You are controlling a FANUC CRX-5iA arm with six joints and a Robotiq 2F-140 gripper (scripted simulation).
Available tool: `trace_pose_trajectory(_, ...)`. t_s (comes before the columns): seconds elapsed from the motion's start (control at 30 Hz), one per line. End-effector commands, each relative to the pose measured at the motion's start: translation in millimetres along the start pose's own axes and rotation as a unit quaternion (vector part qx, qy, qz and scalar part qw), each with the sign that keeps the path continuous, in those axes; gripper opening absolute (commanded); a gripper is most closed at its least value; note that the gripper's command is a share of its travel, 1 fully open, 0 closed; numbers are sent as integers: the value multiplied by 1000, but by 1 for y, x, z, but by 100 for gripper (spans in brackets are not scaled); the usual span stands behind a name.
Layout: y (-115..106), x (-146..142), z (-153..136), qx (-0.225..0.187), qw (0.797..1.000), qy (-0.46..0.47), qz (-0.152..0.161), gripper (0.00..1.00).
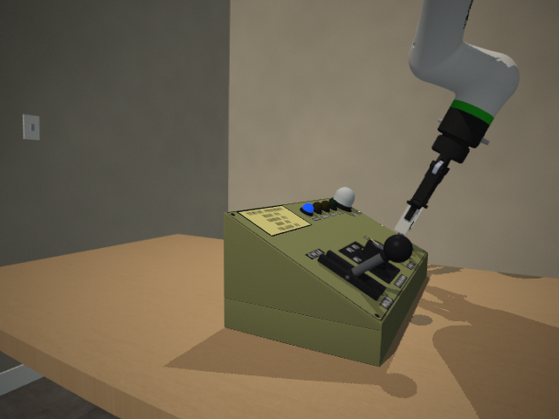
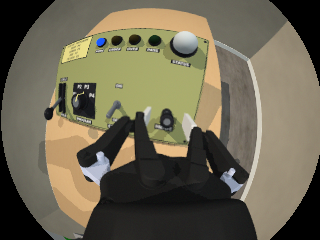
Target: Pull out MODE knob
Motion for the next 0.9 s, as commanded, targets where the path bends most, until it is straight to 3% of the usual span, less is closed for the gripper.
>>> trace_pose_trajectory(0.0, 0, 0, 0, 0, 1000, 0, 0, 44)
trace_pose_trajectory(0.2, -11, 0, 0, 0, 1000, 0, 0, 44)
trace_pose_trajectory(0.87, -108, 0, 0, 0, 1000, 0, 0, 44)
Point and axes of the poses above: the point where the finger pads meet when closed, its own y axis out along the fingers, its own x axis across the jaws, z = x × y, the point moved 1 cm from there along -y, back along the fingers, and after that the axes turned 5 degrees about y, right-handed, at the moved point
